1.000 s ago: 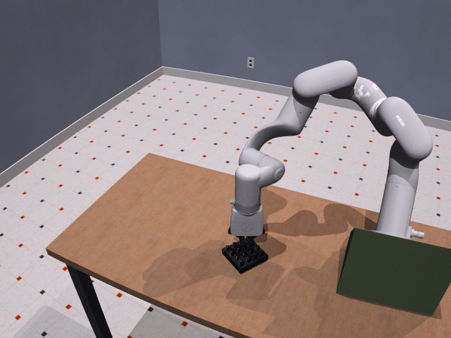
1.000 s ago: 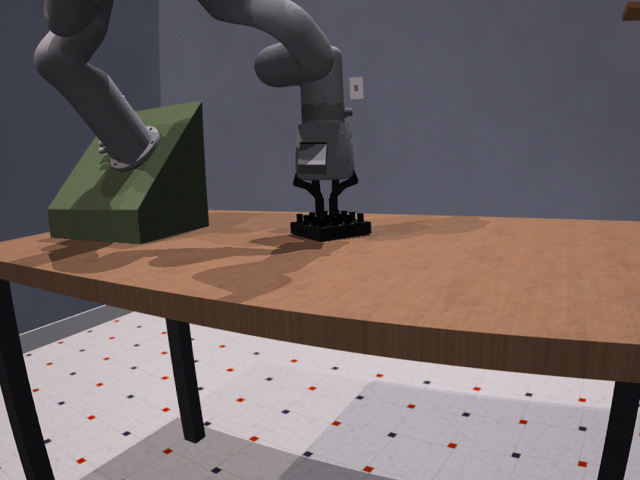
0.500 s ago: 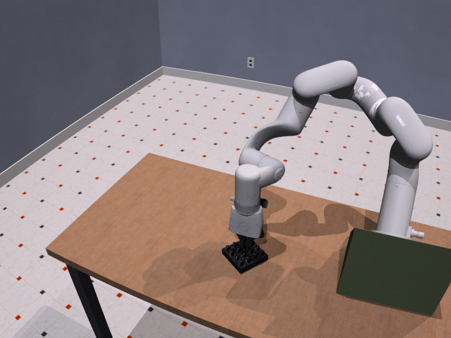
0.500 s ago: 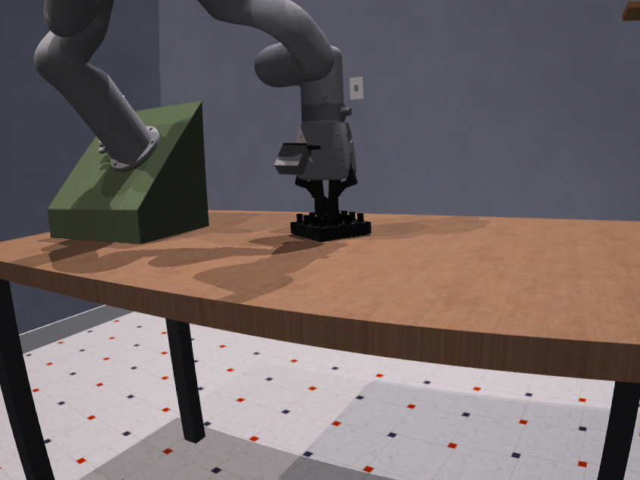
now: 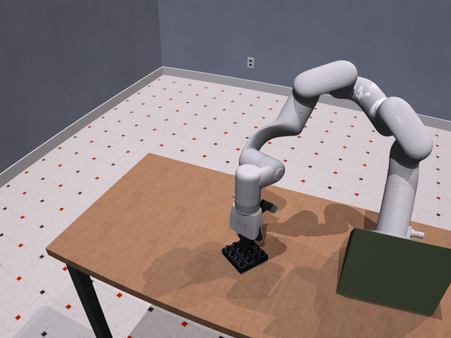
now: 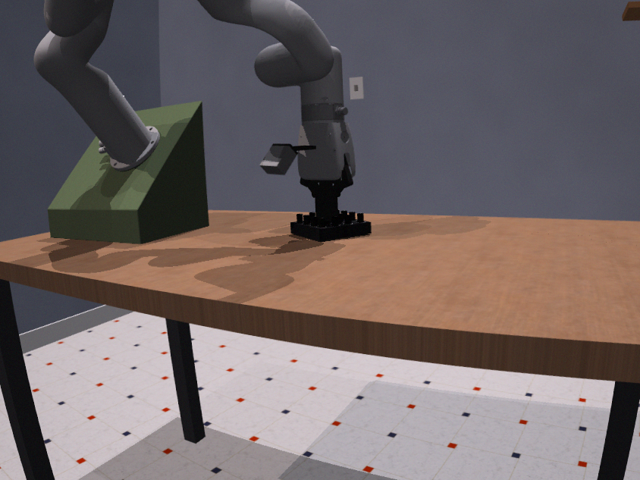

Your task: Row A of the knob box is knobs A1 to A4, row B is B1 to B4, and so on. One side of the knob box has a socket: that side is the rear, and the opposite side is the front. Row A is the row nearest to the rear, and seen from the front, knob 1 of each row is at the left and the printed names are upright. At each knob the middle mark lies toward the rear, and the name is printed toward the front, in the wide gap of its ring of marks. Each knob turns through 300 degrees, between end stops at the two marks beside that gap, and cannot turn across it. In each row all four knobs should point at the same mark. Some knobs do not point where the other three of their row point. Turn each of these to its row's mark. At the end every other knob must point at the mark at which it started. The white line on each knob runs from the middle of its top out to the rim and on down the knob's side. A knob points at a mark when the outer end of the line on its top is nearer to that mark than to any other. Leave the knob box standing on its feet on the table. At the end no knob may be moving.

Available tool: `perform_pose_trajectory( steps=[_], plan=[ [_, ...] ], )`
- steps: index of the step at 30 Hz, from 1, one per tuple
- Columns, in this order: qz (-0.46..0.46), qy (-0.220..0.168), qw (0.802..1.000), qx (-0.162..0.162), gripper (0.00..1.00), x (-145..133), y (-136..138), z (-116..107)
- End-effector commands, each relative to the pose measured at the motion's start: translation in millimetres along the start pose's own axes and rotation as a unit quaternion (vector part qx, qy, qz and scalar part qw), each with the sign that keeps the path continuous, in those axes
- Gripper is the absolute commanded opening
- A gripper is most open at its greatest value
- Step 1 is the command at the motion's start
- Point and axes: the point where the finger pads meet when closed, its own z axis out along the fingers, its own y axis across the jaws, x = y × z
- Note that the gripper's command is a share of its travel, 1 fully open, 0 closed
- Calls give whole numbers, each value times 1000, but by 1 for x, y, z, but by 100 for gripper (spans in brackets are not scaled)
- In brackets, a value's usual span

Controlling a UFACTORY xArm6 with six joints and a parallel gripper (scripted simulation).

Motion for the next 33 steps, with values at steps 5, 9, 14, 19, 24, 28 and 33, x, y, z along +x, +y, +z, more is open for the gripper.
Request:
perform_pose_trajectory(
  steps=[5, 9, 14, 19, 24, 28, 33],
  plan=[
    [82, -1, 997, 3, 8, -1, -1, -1],
    [97, -1, 995, 3, 8, -1, -1, -1],
    [129, -1, 992, 3, 8, -1, -1, -1],
    [152, -1, 988, 3, 8, -1, -1, -1],
    [167, -1, 986, 3, 8, -1, -1, -1],
    [171, -1, 985, 3, 8, -1, -1, -1],
    [176, -1, 984, 3, 8, -1, -1, -1]
  ],
)
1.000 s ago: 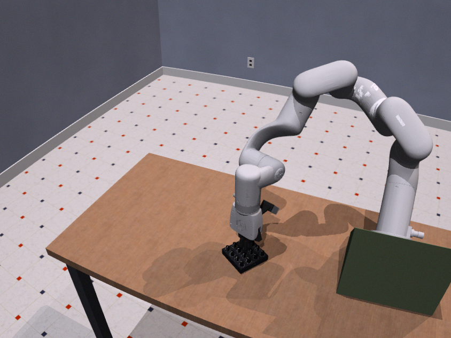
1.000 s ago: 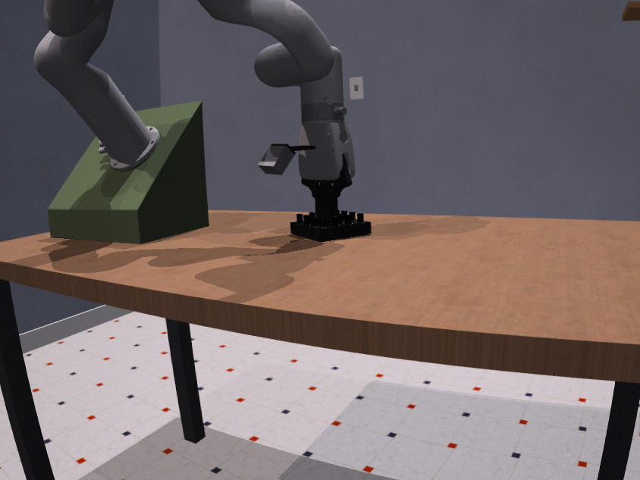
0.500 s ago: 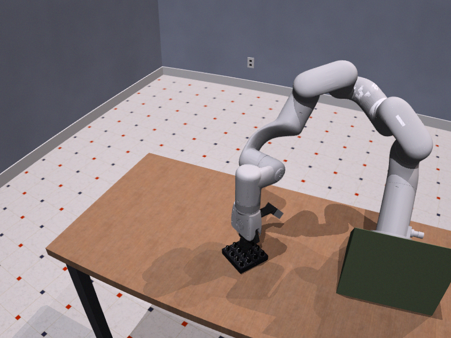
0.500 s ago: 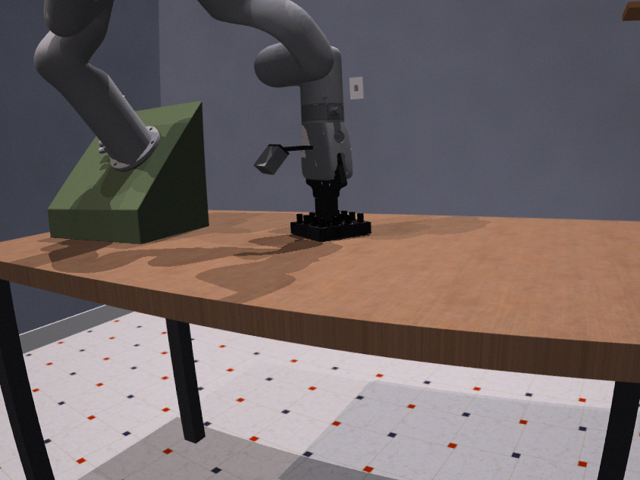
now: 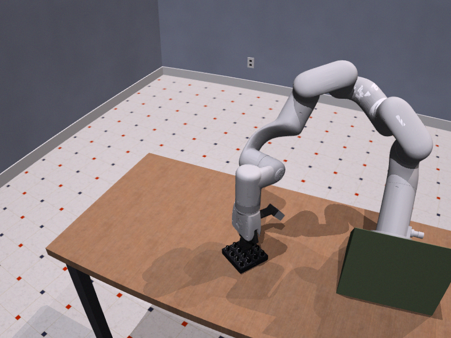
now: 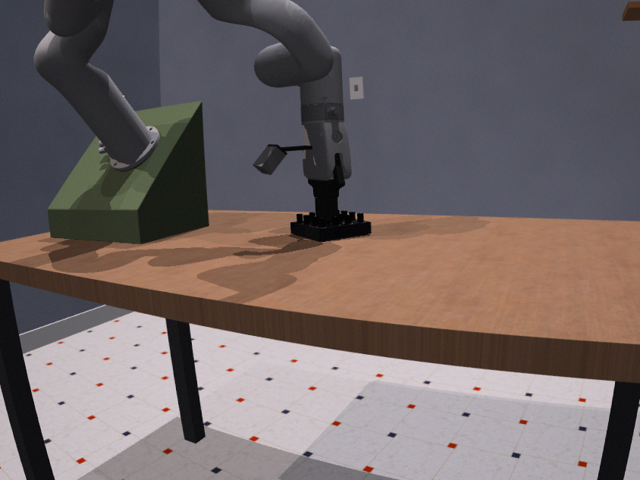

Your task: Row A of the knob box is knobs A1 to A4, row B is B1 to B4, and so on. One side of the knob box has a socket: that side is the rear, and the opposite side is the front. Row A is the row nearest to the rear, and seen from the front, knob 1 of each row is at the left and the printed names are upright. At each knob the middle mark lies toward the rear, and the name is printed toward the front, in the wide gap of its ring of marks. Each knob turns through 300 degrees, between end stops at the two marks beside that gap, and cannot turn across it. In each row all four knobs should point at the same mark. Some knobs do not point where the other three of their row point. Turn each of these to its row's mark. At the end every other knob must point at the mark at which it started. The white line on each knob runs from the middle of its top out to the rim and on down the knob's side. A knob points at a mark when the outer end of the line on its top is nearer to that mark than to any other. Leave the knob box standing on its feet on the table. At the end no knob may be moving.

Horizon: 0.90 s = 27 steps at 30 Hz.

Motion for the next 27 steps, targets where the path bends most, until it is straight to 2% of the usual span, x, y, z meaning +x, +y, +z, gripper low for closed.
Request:
perform_pose_trajectory(
  steps=[1, 17, 18, 27],
  plan=[
    [4, -1, 1000, 1, 8, -1, -1, -1],
    [4, -1, 1000, 1, 8, -1, -1, -1],
    [4, -1, 1000, 1, 19, -1, -1, -1],
    [4, -1, 1000, 1, 19, -1, -1, -1]
  ],
)
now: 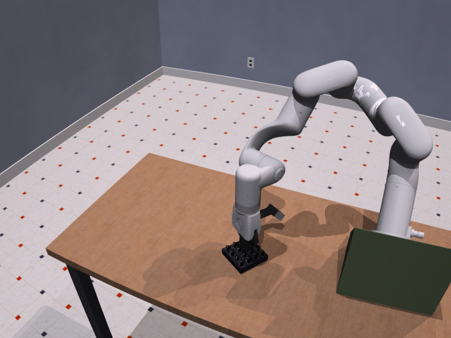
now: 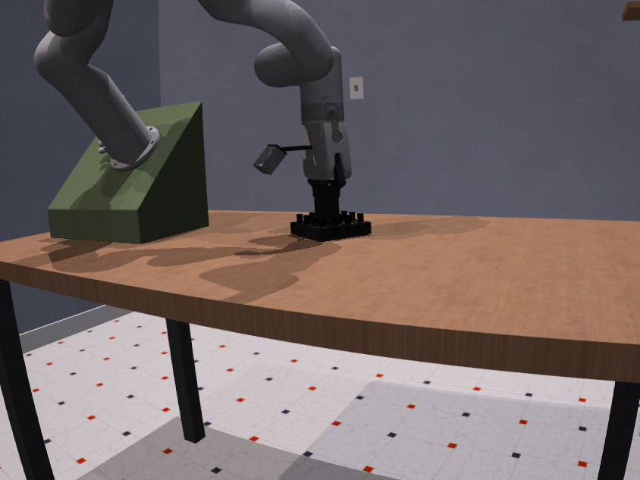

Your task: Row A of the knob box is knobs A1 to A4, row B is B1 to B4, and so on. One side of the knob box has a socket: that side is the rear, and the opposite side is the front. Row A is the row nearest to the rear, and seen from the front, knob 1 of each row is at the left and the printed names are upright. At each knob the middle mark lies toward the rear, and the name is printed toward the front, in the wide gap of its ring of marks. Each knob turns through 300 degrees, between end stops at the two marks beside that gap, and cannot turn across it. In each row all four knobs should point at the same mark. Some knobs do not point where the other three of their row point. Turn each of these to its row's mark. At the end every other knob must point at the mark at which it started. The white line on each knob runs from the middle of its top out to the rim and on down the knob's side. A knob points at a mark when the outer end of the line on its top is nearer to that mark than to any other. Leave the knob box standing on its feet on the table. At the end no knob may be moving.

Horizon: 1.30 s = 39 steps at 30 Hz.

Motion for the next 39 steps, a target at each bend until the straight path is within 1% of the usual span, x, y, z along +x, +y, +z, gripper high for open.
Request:
perform_pose_trajectory(
  steps=[1, 17, 30, 39],
  plan=[
    [0, -1, 1000, 1, 19, -1, -1, -1],
    [0, -1, 1000, 1, 19, -1, -1, -3],
    [0, -1, 1000, 1, 19, -1, -1, -33],
    [0, -1, 1000, 1, 19, -1, -1, -37]
  ],
)
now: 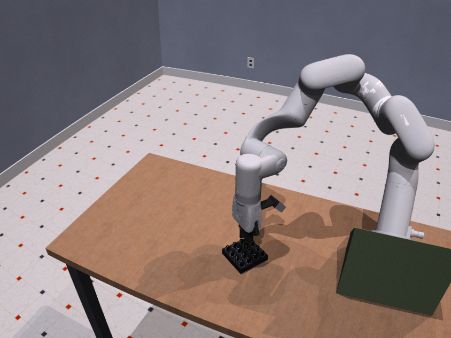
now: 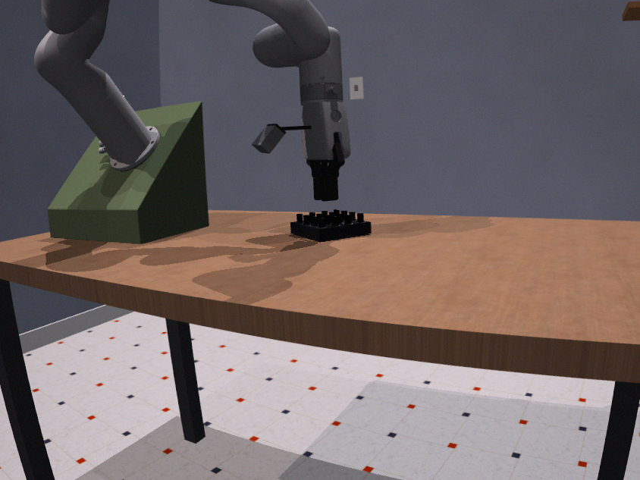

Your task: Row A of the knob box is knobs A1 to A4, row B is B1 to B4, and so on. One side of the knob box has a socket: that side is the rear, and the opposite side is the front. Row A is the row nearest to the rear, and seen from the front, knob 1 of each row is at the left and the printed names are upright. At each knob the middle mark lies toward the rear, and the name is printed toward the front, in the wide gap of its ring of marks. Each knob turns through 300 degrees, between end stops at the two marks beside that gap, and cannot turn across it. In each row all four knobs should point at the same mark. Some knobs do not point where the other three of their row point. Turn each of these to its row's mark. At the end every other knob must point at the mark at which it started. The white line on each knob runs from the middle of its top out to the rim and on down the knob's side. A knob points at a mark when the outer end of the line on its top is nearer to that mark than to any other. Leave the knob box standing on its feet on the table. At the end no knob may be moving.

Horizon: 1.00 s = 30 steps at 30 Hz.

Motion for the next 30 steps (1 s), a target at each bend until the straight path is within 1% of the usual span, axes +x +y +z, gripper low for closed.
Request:
perform_pose_trajectory(
  steps=[1, 13, 17, 23, 27, 29, 30],
  plan=[
    [1, -1, 1000, 1, 19, -1, -1, -2],
    [-1, -1, 1000, 1, 19, -1, -1, -2],
    [-15, -1, 1000, 1, 19, -1, -1, -2],
    [-83, -1, 997, 1, 19, -1, -1, -3],
    [-153, -1, 988, 1, 19, -1, -1, -4],
    [-153, -1, 988, 1, 19, -1, -1, -4],
    [-177, -1, 984, 1, 19, -1, -1, -4]
  ],
)
